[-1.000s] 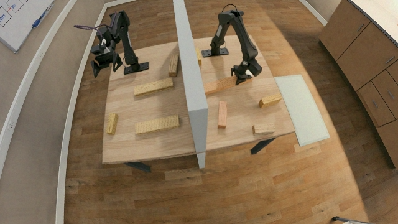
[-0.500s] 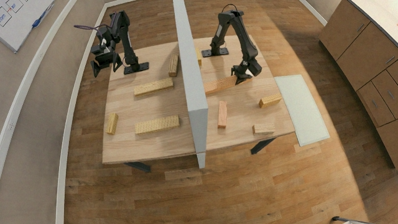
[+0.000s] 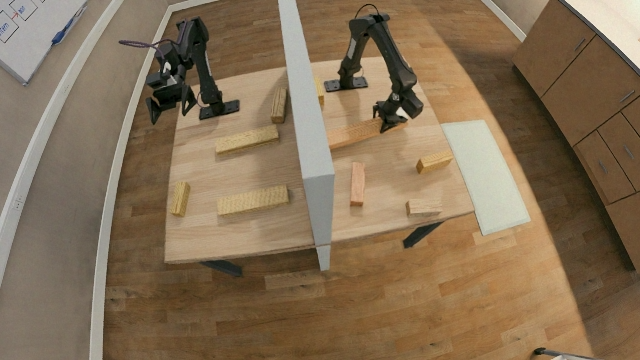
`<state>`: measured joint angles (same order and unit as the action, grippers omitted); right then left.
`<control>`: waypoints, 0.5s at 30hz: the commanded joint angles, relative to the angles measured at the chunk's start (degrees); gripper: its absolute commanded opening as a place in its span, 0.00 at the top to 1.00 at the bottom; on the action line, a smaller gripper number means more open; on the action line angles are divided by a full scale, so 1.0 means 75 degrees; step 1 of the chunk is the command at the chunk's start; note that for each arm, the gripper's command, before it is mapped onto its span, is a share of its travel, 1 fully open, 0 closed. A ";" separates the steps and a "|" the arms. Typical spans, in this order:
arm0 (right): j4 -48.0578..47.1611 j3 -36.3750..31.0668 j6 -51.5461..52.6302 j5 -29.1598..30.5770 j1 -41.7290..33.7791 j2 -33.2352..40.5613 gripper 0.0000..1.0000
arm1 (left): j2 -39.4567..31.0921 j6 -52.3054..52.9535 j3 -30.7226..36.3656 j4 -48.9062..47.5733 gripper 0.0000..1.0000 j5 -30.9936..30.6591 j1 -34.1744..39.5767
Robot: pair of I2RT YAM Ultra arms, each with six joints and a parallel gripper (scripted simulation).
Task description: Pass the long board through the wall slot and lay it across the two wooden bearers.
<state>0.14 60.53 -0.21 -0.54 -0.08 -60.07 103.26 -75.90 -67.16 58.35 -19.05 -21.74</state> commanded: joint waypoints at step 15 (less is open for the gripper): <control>0.0054 0.0329 0.0039 0.0075 0.0019 0.0158 0.00 | -0.0581 -0.0045 -0.0915 0.1056 1.00 -0.0297 -0.0048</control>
<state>0.14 60.53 -0.21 -0.54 -0.08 -60.07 101.54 -75.85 -70.67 63.40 -19.07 -21.41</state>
